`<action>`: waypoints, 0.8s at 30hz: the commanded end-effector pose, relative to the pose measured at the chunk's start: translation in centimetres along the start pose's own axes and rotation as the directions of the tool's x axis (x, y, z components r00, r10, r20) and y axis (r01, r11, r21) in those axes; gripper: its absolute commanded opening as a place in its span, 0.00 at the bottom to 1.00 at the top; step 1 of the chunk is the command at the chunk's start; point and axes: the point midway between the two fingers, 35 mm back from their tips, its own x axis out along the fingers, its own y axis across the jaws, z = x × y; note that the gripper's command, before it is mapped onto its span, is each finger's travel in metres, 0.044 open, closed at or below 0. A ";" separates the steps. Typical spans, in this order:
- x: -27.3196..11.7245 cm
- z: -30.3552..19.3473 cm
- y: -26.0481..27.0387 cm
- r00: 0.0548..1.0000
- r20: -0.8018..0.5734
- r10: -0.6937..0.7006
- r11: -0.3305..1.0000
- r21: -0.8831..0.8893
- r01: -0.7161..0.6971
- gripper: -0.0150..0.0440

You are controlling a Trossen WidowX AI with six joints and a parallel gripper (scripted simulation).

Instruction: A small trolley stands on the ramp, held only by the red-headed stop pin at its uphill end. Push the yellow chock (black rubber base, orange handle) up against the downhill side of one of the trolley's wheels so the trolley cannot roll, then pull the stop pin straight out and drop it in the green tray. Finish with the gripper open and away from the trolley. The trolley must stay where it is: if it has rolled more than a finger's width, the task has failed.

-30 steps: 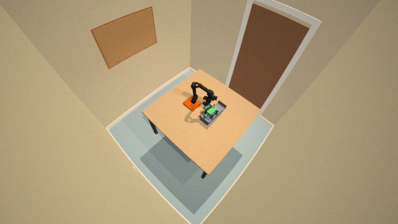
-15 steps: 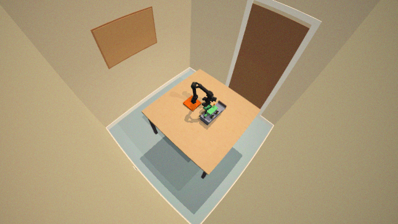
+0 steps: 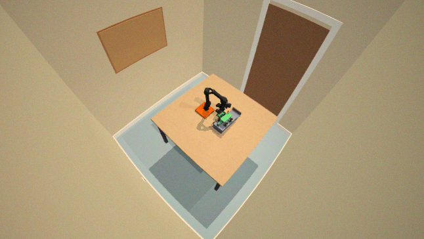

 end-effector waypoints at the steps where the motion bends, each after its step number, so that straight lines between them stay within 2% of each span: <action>1: 0.1 -0.1 -0.3 1.000 -0.002 0.002 1.000 0.001 -0.002 0.58; 24: 0.6 0.0 -1.6 1.000 -0.002 0.001 1.000 0.001 -0.001 0.58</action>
